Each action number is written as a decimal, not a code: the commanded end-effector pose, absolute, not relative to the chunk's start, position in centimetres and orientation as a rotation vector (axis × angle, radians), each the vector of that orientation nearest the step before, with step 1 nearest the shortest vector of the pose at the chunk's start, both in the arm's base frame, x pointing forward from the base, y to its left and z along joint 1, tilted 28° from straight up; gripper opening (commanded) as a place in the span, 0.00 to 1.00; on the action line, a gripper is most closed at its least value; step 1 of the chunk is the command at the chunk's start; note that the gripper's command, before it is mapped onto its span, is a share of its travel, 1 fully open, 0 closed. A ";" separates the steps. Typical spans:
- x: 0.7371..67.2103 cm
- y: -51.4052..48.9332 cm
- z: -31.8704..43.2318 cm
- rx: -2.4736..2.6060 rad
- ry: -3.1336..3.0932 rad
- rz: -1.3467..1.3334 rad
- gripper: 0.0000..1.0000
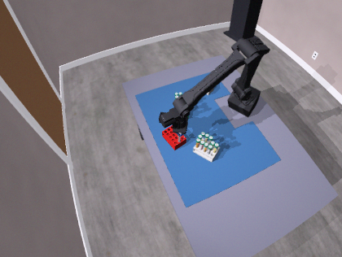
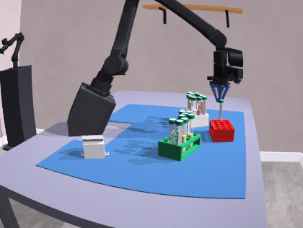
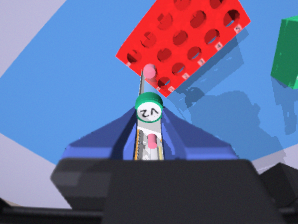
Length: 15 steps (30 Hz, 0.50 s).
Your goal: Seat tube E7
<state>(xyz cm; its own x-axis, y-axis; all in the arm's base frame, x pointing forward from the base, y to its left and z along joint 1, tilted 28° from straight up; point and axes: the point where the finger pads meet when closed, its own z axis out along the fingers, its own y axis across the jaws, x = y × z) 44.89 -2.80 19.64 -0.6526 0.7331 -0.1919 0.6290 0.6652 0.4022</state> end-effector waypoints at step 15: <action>48.1 -2.5 22.3 1.030 2.473 0.456 0.00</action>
<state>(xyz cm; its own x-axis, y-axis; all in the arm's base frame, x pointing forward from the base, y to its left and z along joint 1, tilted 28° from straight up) 45.29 -2.74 19.33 -0.6515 0.7335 -0.1939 0.6290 0.6651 0.4026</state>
